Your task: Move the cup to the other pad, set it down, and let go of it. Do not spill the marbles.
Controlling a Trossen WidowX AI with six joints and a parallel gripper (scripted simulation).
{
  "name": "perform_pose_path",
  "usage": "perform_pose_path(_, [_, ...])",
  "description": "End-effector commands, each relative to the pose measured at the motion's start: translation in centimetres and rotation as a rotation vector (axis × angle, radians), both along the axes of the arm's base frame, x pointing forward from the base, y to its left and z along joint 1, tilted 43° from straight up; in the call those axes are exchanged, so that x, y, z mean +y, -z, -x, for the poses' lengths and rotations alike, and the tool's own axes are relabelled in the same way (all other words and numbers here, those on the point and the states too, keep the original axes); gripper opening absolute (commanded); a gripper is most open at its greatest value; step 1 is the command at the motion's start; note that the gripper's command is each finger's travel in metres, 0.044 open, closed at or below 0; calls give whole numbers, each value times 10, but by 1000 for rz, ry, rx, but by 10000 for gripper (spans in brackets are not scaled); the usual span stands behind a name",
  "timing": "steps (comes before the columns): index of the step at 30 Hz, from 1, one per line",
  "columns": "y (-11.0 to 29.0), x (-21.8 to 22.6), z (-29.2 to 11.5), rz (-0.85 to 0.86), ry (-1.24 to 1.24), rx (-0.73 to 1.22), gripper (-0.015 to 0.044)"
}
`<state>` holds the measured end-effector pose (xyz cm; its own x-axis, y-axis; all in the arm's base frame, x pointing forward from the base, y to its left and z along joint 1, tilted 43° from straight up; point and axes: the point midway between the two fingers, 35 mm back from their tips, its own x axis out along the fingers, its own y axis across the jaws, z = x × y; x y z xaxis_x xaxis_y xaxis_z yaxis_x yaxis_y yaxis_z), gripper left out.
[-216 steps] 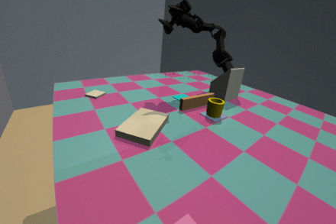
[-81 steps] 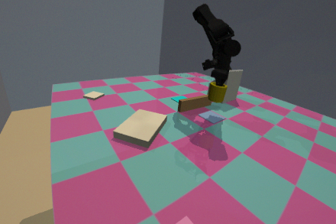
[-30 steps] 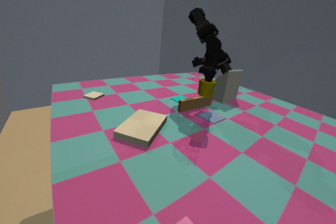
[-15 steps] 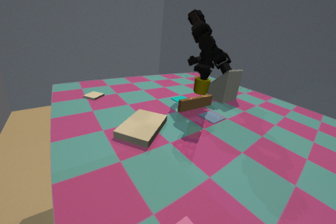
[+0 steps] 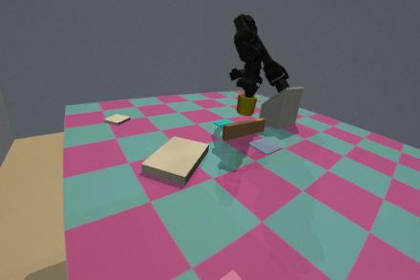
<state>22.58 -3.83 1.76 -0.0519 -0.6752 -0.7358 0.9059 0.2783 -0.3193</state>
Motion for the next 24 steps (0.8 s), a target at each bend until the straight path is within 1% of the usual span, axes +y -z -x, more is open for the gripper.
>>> perform_pose_path(1, [-6,-6,1,4,-5,1,0])
perform_pose_path(24, [-40,-40,8,6,-5,2,0])
